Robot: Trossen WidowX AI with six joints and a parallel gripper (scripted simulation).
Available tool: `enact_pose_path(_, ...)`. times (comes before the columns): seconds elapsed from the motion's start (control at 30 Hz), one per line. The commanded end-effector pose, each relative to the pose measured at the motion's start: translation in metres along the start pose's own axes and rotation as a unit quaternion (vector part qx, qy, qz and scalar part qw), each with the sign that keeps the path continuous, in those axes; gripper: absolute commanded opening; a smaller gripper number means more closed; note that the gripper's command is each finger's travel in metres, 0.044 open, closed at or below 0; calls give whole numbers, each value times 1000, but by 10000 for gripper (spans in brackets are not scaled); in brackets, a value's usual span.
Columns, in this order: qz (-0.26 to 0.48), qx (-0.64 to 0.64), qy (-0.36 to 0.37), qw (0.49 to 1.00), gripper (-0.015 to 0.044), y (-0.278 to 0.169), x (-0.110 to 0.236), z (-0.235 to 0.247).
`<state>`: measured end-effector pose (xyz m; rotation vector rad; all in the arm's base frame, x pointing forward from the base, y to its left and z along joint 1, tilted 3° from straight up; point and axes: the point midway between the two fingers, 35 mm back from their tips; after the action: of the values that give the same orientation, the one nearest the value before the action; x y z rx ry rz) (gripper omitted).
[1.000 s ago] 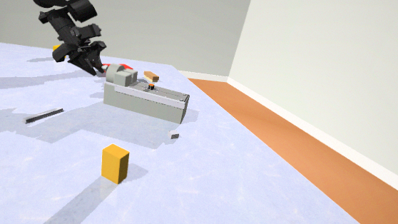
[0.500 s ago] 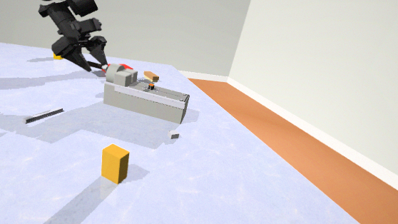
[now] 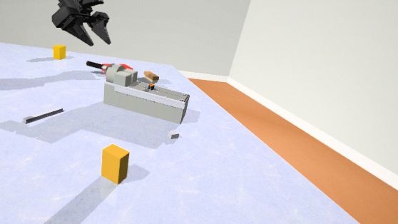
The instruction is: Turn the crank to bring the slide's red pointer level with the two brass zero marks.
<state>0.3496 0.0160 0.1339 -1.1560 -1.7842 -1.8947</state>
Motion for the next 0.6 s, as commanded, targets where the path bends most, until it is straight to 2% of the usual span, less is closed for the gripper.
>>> enact_pose_path(0.0, -1, 1, 3, 1000, 440, 11, 12, -2)
enact_pose_path(0.57, 38, 86, 82, 992, 440, 83, -53, -20)
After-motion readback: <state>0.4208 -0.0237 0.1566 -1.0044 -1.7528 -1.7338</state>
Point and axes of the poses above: the point midway between the two fingers, 35 mm back from their tips, its own x axis back along the fingers, its own z axis across the jaws, y = z × x, and after that the axes turned 12 degrees about x, right-handed
